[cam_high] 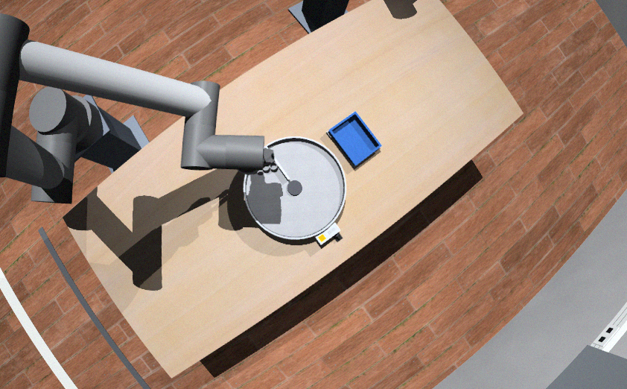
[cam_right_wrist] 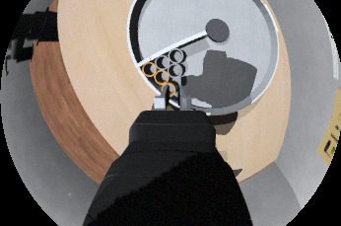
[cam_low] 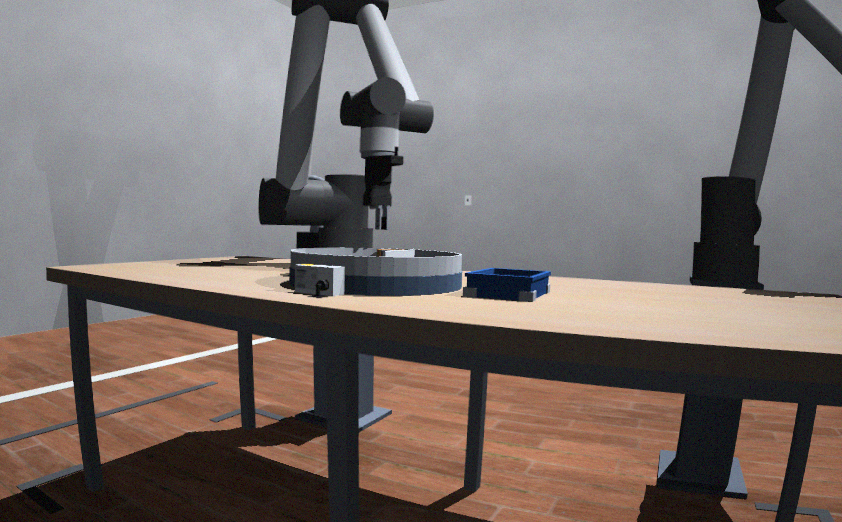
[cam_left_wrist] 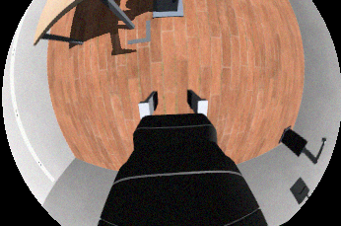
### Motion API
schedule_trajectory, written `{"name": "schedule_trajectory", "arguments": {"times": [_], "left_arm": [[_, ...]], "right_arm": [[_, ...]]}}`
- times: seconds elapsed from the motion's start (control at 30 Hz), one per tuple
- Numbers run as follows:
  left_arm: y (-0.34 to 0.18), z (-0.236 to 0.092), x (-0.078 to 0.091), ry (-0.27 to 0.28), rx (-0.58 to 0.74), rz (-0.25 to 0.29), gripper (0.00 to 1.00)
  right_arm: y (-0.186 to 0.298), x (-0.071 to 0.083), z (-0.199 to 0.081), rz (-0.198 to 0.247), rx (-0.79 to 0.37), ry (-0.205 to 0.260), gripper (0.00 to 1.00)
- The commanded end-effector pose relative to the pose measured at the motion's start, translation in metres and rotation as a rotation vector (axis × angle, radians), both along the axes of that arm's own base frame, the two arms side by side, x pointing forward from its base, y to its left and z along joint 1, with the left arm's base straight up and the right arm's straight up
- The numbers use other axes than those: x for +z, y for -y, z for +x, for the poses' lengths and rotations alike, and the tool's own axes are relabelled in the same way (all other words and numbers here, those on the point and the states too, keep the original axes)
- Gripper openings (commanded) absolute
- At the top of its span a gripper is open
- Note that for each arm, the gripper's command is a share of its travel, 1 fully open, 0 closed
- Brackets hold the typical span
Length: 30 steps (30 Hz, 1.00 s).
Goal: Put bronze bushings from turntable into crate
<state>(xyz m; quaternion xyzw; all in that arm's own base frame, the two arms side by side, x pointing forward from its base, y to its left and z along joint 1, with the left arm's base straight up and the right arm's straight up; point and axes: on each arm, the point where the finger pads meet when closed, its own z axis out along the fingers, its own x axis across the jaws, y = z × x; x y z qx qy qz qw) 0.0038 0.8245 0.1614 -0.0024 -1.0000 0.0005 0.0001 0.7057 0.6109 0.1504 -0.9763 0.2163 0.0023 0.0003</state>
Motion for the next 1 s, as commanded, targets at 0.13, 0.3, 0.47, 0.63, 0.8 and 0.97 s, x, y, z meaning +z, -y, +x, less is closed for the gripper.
{"name": "schedule_trajectory", "arguments": {"times": [0.13,0.3,0.47,0.63,0.8,0.97], "left_arm": [[0.000,0.000,0.001,0.000,0.000,0.001,1.00],[0.000,0.000,0.001,0.000,0.000,0.001,1.00],[0.000,0.000,0.001,0.000,0.000,0.001,1.00],[0.000,0.000,0.001,0.000,0.000,0.001,1.00],[0.000,0.000,0.001,0.000,0.000,0.001,1.00],[0.000,0.000,0.001,0.000,0.000,0.001,1.00]], "right_arm": [[0.006,-0.010,-0.004,-0.001,-0.253,0.005,0.39],[0.010,-0.016,-0.006,-0.001,-0.388,0.004,0.39],[0.012,-0.021,-0.008,-0.001,-0.479,0.004,0.39],[0.013,-0.022,-0.008,-0.001,-0.510,0.004,0.39],[0.013,-0.023,-0.009,-0.001,-0.530,0.004,0.39],[0.014,-0.023,-0.009,-0.001,-0.532,0.004,0.39]]}}
